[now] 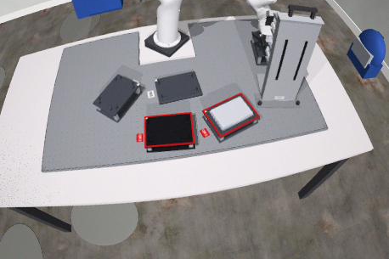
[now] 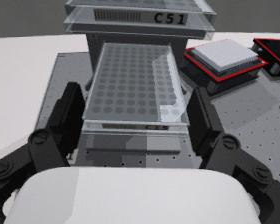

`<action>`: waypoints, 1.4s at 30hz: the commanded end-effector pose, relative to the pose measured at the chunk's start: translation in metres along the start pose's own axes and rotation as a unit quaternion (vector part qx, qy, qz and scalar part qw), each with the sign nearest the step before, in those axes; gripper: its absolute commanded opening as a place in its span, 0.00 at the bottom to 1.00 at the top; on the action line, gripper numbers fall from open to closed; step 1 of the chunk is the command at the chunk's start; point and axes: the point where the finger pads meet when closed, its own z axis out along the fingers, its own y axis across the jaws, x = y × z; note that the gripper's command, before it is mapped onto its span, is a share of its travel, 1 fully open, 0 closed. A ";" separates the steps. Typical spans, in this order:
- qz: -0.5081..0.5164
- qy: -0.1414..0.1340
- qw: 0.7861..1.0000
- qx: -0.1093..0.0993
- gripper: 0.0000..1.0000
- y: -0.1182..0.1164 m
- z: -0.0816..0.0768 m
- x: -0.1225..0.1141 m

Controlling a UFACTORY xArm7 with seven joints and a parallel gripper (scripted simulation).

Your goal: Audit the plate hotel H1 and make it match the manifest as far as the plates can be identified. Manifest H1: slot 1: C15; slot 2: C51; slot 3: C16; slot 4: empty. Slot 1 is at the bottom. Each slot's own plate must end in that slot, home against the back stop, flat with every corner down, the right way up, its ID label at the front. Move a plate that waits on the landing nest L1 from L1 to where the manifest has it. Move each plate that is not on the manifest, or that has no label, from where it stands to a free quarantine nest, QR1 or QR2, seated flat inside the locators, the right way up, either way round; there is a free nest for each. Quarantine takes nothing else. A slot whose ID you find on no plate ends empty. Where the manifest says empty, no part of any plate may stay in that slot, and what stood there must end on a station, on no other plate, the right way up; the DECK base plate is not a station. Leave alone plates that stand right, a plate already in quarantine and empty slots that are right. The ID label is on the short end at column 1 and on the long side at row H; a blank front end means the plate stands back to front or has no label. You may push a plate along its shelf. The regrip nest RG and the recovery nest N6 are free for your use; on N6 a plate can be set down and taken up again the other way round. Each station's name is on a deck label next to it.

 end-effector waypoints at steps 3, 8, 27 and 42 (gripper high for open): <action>0.001 0.000 1.000 0.000 0.00 -0.001 0.003 0.001; 0.001 0.000 1.000 0.000 0.00 -0.001 0.005 0.001; 0.001 0.000 1.000 0.000 0.00 -0.001 0.013 0.001; 0.001 0.000 1.000 0.000 0.00 -0.001 0.020 0.001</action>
